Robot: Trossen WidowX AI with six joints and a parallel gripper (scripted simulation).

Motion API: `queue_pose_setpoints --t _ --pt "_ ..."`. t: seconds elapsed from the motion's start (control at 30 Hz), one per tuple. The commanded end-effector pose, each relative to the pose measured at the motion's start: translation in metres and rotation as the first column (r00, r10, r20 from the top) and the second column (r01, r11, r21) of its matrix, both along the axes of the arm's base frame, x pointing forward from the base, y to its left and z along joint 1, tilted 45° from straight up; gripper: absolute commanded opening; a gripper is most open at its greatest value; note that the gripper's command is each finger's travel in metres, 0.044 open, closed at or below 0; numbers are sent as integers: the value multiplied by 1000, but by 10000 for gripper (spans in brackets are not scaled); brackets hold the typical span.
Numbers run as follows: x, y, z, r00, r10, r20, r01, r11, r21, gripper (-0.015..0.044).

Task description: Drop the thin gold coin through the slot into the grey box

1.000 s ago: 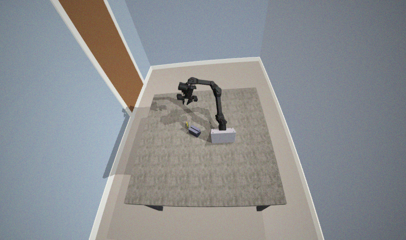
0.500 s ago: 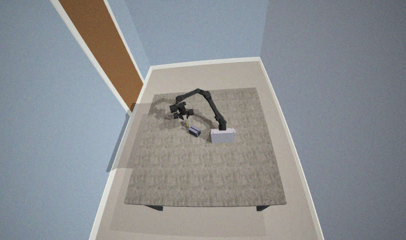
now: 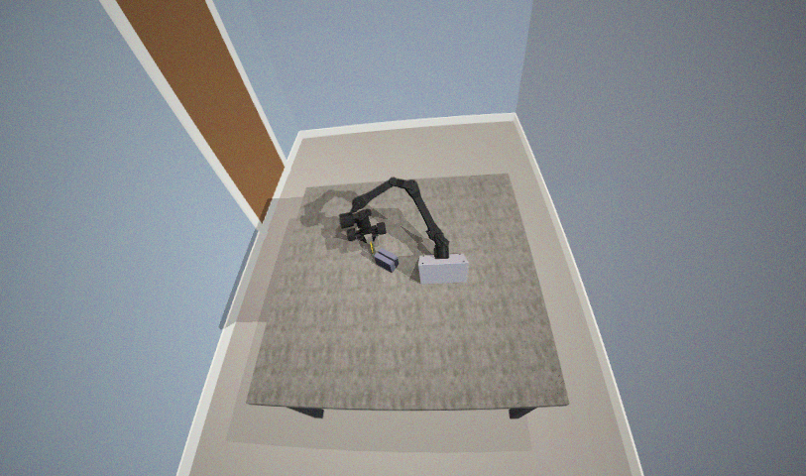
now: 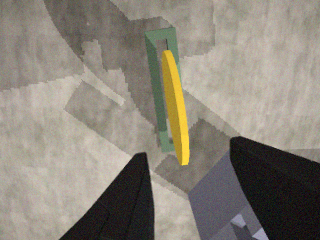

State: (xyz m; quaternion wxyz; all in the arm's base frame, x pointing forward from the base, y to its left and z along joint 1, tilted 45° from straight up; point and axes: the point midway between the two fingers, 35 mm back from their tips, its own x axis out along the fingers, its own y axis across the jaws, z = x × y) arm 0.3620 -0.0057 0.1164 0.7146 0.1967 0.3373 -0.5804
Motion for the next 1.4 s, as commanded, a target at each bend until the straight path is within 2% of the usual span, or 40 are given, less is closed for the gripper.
queue_pose_setpoints --t 0.0,1.37 --pt "0 -4 -4 1000 3 -3 -3 1000 -3 161" --pt "6 -51 -49 1000 3 -2 -3 1000 -7 161"
